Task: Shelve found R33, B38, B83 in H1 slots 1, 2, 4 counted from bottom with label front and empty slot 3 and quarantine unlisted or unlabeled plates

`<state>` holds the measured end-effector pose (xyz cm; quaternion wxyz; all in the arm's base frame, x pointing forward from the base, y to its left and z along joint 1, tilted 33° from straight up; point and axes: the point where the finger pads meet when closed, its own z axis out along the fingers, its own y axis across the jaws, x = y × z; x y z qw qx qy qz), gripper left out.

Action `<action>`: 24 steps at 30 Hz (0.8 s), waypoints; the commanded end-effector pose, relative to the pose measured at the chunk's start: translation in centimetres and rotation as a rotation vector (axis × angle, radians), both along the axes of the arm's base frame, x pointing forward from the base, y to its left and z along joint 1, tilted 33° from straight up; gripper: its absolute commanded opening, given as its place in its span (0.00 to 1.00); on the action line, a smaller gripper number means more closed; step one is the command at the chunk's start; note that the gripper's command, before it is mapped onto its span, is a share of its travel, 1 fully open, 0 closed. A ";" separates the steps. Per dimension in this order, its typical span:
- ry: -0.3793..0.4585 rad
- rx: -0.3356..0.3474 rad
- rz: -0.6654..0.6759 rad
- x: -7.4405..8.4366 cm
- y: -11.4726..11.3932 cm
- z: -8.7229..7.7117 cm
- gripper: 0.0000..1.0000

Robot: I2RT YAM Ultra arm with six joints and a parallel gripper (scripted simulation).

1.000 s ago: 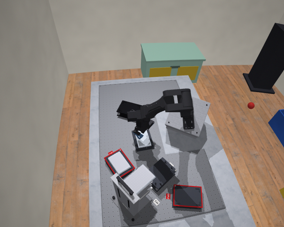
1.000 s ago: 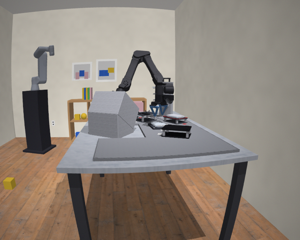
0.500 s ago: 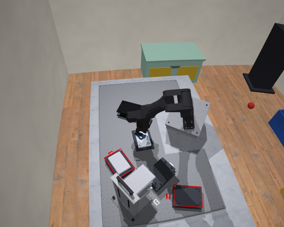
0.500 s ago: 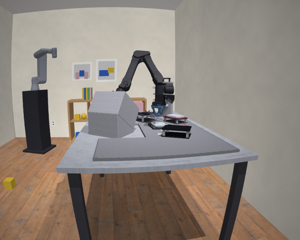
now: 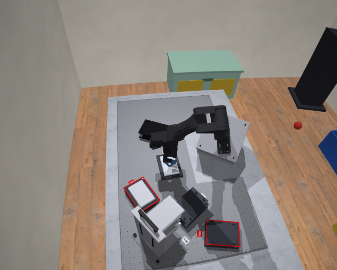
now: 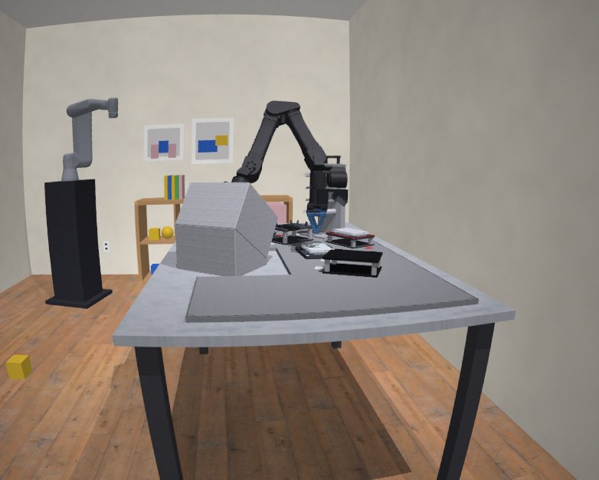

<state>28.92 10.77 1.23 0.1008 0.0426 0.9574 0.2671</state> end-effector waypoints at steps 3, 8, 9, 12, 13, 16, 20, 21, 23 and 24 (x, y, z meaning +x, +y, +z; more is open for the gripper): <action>-0.082 -0.031 0.097 0.0 -0.7 0.5 1.00; -0.113 -0.044 0.147 0.0 -0.7 0.5 1.00; -0.123 -0.049 0.164 0.0 -0.7 0.5 1.00; -0.152 -0.062 0.214 0.0 -0.7 0.5 1.00; -0.162 -0.067 0.231 0.0 -0.7 0.5 1.00; -0.192 -0.080 0.281 0.0 -0.7 0.5 1.00; -0.232 -0.098 0.348 0.0 -0.7 0.5 1.00; -0.242 -0.103 0.364 0.0 -0.7 0.5 1.00; -0.242 -0.103 0.364 0.0 -0.7 0.5 1.00; -0.253 -0.107 0.381 0.0 -0.7 0.5 1.00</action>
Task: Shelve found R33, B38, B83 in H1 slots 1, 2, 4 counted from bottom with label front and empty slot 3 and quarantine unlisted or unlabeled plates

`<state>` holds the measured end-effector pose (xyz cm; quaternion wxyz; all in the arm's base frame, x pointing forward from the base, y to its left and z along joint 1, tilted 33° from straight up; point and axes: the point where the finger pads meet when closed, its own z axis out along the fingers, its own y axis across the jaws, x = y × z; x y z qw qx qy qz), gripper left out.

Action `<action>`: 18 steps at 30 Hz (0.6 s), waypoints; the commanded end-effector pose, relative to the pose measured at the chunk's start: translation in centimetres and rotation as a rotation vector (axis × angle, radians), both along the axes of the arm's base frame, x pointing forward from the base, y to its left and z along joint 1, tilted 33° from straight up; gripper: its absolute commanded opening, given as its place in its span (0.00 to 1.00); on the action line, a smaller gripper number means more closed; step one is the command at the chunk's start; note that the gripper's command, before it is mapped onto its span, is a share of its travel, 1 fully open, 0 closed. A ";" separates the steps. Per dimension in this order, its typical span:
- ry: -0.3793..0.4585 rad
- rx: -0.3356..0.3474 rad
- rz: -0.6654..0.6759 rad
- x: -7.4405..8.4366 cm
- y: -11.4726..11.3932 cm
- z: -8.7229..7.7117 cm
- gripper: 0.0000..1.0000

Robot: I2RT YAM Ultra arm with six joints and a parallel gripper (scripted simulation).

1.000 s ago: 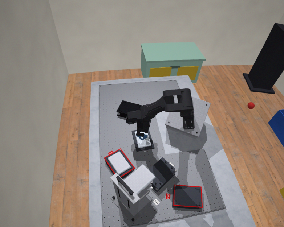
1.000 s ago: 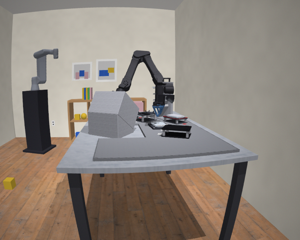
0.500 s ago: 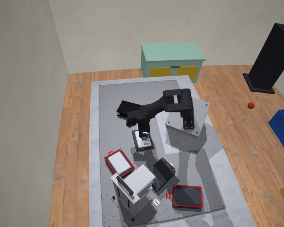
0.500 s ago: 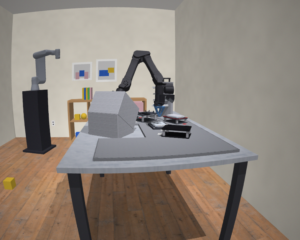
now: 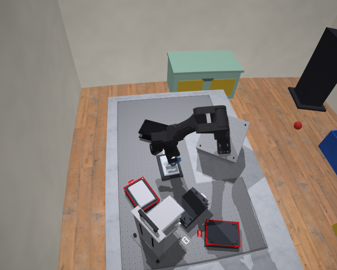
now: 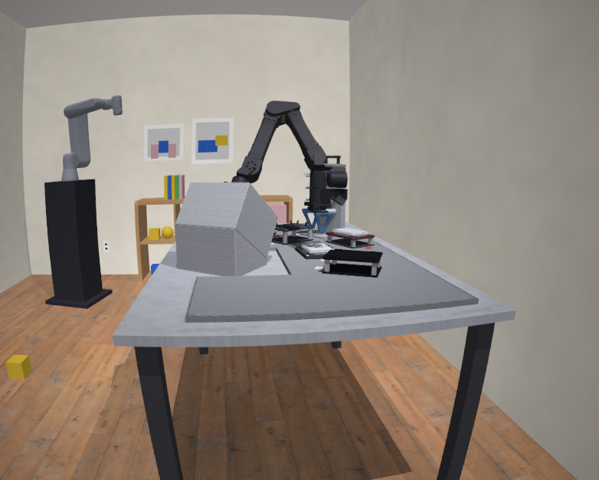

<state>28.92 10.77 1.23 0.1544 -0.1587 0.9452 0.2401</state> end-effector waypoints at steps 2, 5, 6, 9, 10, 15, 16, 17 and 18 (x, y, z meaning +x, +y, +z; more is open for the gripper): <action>-0.062 -0.021 0.062 0.0 -0.7 0.5 1.00; -0.091 -0.034 0.112 0.0 -0.7 0.5 1.00; -0.101 -0.039 0.129 0.0 -0.7 0.5 1.00; -0.131 -0.052 0.179 0.0 -0.7 0.5 1.00; -0.141 -0.057 0.196 0.0 -0.7 0.5 1.00; -0.181 -0.075 0.263 0.0 -0.7 0.5 1.00; -0.181 -0.075 0.263 0.0 -0.7 0.5 1.00; -0.192 -0.080 0.279 0.0 -0.7 0.5 1.00; -0.202 -0.084 0.296 0.0 -0.7 0.5 1.00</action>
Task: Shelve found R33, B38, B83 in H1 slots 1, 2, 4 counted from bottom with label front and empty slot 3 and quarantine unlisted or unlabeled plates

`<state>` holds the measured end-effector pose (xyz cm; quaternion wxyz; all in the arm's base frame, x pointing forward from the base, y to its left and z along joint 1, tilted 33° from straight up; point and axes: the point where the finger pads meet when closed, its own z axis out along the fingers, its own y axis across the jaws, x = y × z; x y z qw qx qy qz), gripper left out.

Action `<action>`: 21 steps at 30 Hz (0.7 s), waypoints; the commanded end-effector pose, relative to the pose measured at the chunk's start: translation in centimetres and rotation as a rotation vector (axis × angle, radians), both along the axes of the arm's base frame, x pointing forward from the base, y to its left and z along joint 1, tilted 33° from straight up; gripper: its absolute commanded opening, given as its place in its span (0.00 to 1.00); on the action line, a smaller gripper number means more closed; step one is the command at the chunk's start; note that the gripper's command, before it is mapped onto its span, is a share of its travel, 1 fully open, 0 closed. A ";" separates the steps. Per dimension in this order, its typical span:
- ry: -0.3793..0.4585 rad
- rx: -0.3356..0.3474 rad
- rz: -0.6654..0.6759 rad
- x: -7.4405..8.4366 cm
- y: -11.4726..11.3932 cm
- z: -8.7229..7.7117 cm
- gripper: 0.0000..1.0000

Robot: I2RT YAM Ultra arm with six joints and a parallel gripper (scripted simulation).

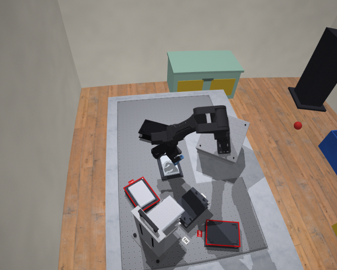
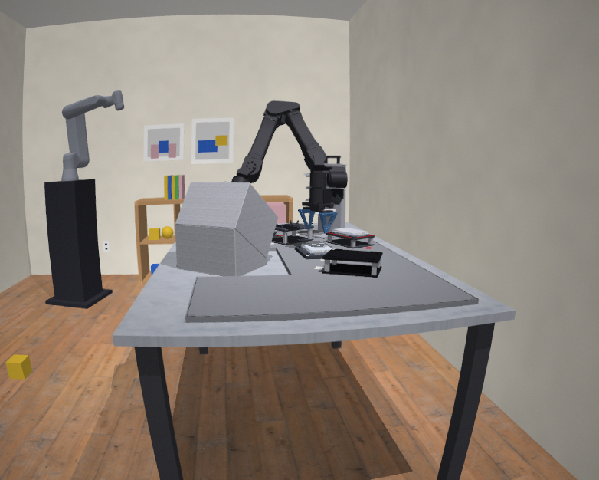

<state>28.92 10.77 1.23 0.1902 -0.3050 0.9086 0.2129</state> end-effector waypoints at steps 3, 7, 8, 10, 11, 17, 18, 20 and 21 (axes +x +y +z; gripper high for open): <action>-0.074 -0.026 0.083 0.0 -0.7 0.5 1.00; -0.127 -0.050 0.172 0.0 -0.7 0.5 1.00; -0.140 -0.056 0.195 0.0 -0.7 0.5 1.00; -0.167 -0.068 0.239 0.0 -0.7 0.5 1.00; -0.180 -0.074 0.261 0.0 -0.7 0.5 1.00; -0.234 -0.098 0.351 0.0 -0.7 0.5 1.00; -0.247 -0.104 0.373 0.0 -0.7 0.5 1.00; -0.274 -0.116 0.418 0.0 -0.7 0.5 1.00; -0.287 -0.122 0.440 0.0 -0.7 0.5 1.00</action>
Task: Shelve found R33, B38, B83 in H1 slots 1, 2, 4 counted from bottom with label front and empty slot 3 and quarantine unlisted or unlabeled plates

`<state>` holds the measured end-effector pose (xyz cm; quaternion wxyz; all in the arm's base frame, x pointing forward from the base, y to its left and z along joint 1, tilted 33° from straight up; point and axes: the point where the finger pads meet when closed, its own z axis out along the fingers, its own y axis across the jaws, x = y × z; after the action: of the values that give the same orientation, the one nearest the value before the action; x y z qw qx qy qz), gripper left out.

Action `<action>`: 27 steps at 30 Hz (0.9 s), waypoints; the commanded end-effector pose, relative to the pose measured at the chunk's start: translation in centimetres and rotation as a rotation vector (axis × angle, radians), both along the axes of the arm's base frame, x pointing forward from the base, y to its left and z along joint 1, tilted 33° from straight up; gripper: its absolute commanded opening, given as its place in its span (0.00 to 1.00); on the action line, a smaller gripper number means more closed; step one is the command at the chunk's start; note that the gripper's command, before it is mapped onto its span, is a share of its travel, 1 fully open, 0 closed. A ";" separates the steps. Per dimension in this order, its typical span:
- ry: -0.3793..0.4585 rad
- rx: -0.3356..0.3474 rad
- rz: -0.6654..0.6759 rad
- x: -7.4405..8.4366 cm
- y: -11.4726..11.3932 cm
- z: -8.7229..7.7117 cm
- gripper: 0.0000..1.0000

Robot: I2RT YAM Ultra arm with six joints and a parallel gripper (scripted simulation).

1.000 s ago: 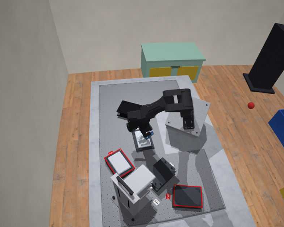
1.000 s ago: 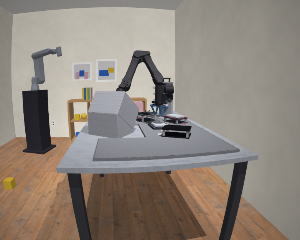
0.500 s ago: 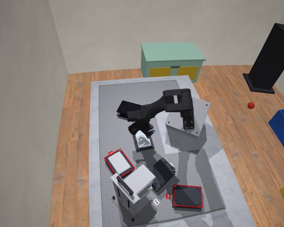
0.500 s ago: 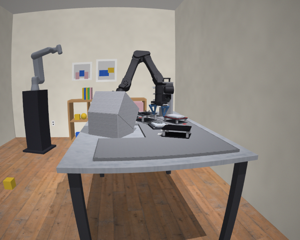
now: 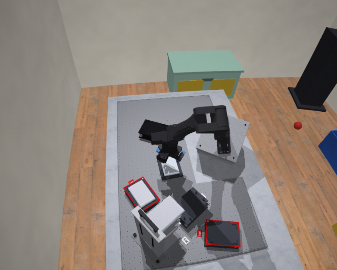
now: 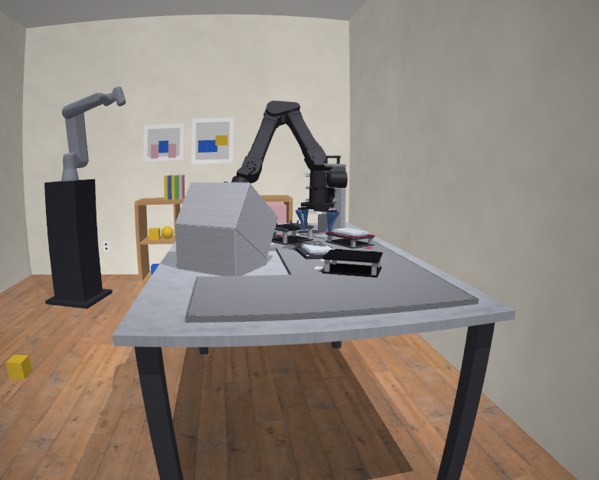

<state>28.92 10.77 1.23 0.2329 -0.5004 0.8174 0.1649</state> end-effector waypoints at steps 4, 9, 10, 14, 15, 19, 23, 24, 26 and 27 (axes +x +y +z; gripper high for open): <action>-0.115 -0.045 0.152 -0.1 -0.7 0.5 1.00; -0.181 -0.075 0.264 -0.1 -0.7 0.5 1.00; -0.181 -0.075 0.264 -0.1 -0.7 0.5 1.00; -0.221 -0.093 0.331 -0.1 -0.7 0.5 1.00; -0.234 -0.099 0.353 -0.1 -0.7 0.5 1.00; -0.288 -0.123 0.442 -0.1 -0.7 0.5 1.00; -0.341 -0.147 0.531 -0.1 -0.7 0.5 1.00; -0.354 -0.153 0.554 -0.1 -0.7 0.5 1.00; -0.370 -0.160 0.580 -0.1 -0.7 0.5 1.00; -0.370 -0.160 0.580 -0.1 -0.7 0.5 1.00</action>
<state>28.92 10.76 1.24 0.2732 -0.7336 0.6167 0.0826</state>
